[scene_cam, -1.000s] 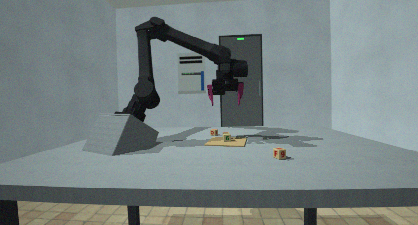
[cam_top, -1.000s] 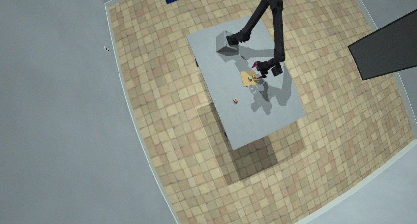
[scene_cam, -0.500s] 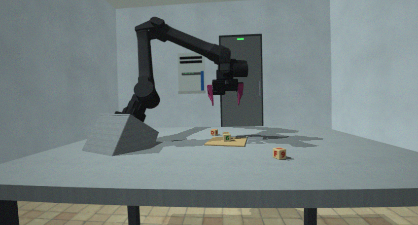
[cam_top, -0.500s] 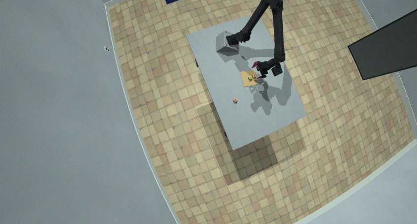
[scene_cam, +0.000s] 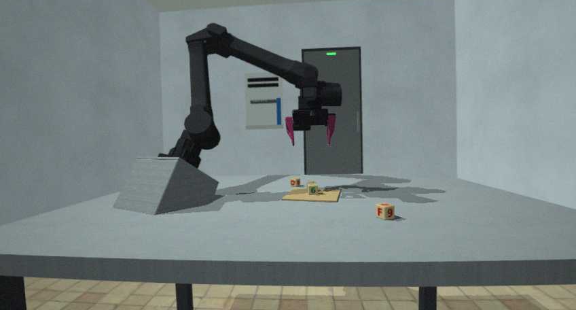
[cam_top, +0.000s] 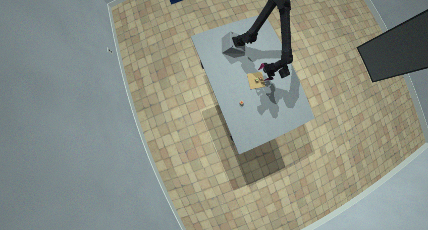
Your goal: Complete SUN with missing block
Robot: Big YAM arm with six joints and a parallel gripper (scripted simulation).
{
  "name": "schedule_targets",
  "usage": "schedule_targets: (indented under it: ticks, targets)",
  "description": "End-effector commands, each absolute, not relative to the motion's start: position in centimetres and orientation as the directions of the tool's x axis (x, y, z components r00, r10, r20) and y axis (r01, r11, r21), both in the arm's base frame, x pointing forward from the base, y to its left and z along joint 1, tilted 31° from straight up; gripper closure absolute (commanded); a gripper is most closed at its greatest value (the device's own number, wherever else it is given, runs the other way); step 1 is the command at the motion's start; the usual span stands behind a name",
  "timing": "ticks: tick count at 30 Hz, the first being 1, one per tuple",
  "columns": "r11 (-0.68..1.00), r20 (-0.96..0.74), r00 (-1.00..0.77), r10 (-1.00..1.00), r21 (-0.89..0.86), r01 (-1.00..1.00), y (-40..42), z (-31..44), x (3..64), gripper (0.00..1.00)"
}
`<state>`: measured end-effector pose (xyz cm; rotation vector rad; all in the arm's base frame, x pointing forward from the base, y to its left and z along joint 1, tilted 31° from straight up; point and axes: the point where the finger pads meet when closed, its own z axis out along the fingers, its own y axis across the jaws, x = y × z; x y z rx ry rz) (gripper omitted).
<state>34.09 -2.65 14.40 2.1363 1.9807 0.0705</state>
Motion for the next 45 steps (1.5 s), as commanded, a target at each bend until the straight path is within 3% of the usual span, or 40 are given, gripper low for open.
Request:
schedule_targets:
  ticks: [1,13,21,45]
  targets:
    - [-0.065,-0.117,0.096,0.988,0.246,0.967,-3.4,16.2,36.3,0.0]
    - [-0.068,-0.129,0.103,0.986,0.248,0.966,-16.2,12.0,47.2,0.0]
    - [-0.067,-0.138,0.104,0.985,0.251,0.966,-23.3,8.8,50.1,0.0]
    - [-0.042,-0.128,0.071,0.989,0.218,0.975,-21.5,7.9,49.7,0.0]
